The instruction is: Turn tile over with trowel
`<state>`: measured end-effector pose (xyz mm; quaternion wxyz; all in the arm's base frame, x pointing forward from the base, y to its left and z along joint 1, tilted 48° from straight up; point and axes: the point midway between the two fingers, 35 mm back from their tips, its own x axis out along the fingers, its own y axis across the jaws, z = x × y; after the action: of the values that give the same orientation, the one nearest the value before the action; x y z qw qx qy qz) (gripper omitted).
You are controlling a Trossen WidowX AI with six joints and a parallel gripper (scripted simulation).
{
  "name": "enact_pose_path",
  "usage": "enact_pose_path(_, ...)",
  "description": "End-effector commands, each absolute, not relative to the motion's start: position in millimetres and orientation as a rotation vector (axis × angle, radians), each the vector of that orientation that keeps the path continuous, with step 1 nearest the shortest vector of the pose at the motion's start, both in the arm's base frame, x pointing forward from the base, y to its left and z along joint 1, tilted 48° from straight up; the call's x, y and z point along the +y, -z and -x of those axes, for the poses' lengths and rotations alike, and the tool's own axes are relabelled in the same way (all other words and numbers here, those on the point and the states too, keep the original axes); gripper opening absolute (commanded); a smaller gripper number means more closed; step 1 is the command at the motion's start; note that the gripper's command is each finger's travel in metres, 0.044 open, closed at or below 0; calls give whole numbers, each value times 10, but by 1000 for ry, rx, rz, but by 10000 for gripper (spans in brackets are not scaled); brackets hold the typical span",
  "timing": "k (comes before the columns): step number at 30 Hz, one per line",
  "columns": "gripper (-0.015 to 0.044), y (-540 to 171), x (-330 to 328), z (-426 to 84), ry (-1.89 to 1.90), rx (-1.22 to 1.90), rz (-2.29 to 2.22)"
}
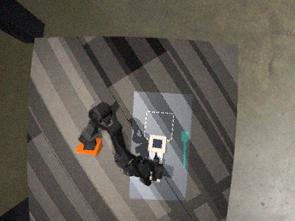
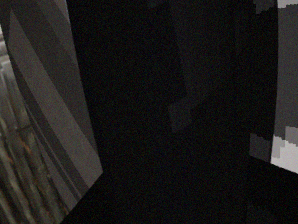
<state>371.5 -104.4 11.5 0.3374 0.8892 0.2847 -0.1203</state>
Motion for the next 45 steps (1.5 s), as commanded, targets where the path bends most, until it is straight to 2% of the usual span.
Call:
enact_pose_path(1,0,-243,-1109,-3751,290,723,-2302)
enact_pose_path(45,0,-837,-798,-3743,291,724,-2305)
